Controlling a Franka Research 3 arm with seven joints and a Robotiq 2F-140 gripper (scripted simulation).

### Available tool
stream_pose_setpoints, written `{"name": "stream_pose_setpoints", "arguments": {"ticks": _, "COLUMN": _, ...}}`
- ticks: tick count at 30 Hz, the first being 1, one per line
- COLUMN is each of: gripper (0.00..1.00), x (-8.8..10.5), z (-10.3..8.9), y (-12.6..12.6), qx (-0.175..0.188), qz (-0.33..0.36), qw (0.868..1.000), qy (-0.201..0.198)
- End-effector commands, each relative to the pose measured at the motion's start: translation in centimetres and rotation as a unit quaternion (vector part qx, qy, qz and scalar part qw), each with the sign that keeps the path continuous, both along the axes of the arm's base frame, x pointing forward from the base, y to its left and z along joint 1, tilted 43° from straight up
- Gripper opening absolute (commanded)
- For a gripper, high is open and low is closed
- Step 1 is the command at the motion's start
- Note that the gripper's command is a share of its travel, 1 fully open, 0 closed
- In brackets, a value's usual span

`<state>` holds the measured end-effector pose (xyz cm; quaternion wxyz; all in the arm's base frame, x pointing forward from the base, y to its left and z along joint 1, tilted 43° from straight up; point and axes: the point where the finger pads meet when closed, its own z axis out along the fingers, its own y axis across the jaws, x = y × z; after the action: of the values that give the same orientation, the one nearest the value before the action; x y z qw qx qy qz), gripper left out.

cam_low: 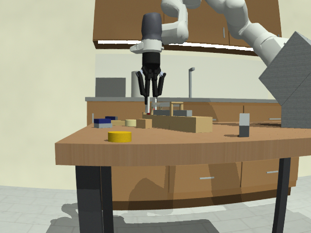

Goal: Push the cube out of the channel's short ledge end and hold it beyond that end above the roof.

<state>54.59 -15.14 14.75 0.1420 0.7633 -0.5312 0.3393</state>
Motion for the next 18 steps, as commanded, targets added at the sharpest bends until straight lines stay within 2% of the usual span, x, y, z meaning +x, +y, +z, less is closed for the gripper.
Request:
{"name": "stream_pose_setpoints", "arguments": {"ticks": 1, "gripper": 0.0, "x": -0.2, "z": 0.4, "y": 0.3, "qx": 0.001, "qz": -0.001, "qw": 1.0, "qy": -0.001}}
{"name": "stream_pose_setpoints", "arguments": {"ticks": 6, "gripper": 0.0, "x": -1.3, "z": 2.5, "y": 1.9, "qx": 0.001, "qz": -0.001, "qw": 1.0, "qy": -0.001}}
{"name": "stream_pose_setpoints", "arguments": {"ticks": 8, "gripper": 0.0, "x": -1.3, "z": 2.5, "y": 1.9, "qx": 0.001, "qz": -0.001, "qw": 1.0, "qy": -0.001}}
{"name": "stream_pose_setpoints", "arguments": {"ticks": 14, "gripper": 0.0, "x": -2.6, "z": 5.3, "y": 4.1, "qx": 0.001, "qz": -0.001, "qw": 1.0, "qy": -0.001}}
{"name": "stream_pose_setpoints", "arguments": {"ticks": 18, "gripper": 0.0, "x": -2.9, "z": 5.8, "y": 4.5, "qx": 0.001, "qz": -0.001, "qw": 1.0, "qy": -0.001}}
